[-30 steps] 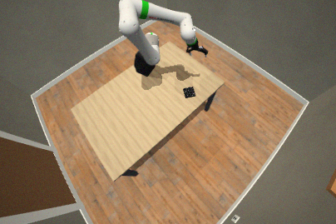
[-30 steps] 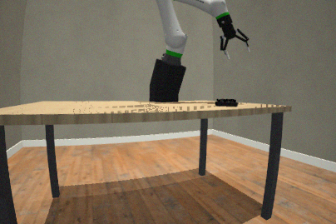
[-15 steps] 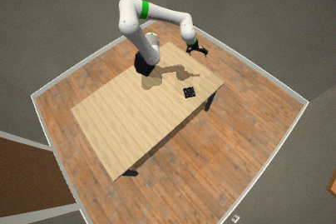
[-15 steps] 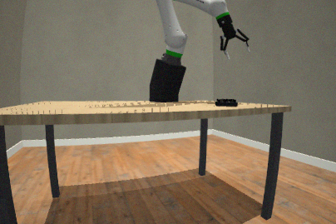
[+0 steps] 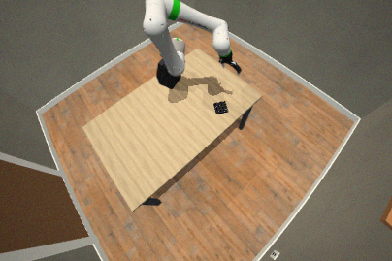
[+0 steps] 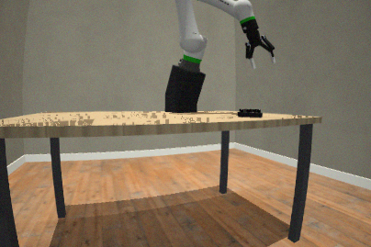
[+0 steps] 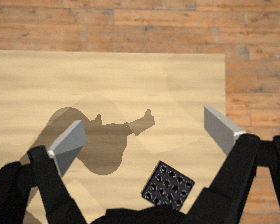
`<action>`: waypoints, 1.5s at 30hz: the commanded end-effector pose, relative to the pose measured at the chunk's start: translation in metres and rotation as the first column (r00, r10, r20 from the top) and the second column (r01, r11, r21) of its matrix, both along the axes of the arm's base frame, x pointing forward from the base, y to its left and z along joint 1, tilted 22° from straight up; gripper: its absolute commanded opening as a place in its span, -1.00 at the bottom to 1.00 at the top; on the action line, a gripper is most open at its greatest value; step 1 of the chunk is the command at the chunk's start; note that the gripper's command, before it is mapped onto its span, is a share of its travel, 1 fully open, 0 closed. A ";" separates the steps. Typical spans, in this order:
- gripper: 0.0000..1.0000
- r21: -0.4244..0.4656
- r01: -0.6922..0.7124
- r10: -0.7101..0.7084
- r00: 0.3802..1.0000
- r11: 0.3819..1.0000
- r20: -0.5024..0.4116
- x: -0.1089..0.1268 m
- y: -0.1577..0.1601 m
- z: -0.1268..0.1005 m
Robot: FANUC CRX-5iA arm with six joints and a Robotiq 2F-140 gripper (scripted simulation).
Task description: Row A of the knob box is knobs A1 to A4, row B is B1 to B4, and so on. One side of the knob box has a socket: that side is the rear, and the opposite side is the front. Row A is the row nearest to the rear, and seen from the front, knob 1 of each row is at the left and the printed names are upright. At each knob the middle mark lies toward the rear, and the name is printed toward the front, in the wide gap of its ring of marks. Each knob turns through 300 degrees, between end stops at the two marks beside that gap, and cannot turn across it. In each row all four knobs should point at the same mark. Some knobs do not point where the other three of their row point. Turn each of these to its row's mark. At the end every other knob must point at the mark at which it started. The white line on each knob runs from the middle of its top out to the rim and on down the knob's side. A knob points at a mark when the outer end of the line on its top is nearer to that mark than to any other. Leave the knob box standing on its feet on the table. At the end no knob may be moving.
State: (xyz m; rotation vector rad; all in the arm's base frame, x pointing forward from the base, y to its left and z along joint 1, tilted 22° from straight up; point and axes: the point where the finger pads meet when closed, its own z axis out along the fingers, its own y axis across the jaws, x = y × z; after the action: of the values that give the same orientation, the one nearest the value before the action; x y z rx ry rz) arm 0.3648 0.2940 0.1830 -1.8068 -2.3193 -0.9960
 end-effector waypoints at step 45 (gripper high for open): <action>1.00 -0.076 0.966 -0.823 0.167 0.246 -0.543 0.108 -0.087 -0.115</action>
State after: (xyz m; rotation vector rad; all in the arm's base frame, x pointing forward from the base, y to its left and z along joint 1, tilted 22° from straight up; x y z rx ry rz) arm 0.4645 0.2161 0.0789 -2.8001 -0.6589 -0.6593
